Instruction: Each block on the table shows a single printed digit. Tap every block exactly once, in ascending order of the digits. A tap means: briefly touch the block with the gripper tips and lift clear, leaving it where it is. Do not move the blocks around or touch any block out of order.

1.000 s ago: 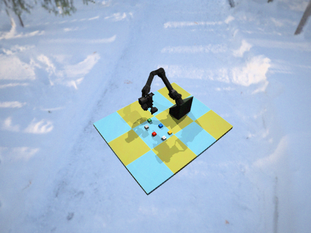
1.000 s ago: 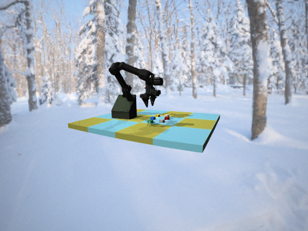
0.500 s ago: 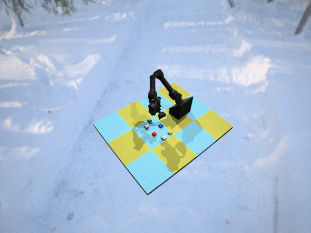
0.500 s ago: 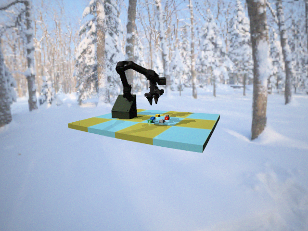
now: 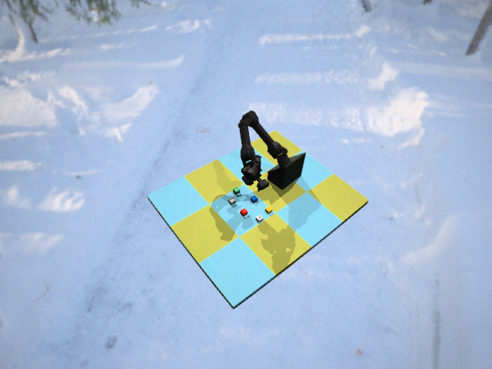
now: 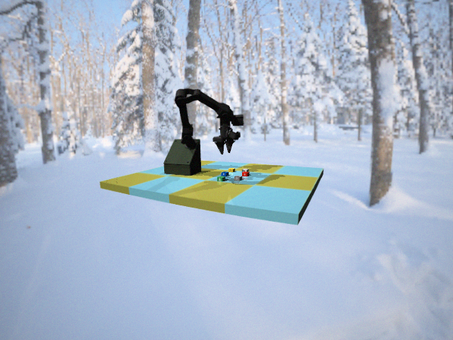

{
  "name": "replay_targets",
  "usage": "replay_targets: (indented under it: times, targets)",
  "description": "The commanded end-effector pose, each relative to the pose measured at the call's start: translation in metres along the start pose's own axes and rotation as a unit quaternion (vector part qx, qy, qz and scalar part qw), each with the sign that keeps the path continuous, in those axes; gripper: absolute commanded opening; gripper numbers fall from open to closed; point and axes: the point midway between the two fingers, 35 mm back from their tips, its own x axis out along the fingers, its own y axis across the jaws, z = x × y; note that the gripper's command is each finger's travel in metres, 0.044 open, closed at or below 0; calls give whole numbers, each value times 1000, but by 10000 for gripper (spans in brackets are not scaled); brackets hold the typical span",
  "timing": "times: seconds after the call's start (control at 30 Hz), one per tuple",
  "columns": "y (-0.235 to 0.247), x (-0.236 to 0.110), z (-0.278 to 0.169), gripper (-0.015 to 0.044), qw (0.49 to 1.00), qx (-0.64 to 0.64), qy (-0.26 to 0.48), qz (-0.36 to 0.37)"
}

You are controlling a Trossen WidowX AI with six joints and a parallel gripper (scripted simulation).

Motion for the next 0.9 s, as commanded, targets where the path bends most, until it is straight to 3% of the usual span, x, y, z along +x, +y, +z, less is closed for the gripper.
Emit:
replay_targets:
  times: [0.0, 0.23, 0.5, 0.87]
  targets:
    - [1, 1, 0, 400, 1000, 1, 1, 1]
    - [11, 0, -1, 400, 1000, 1, 1, 3]
    - [110, -1, -29, 400, 1000, 2, 1, 4]
    - [112, 0, -30, 400, 1000, 2, 1, 4]
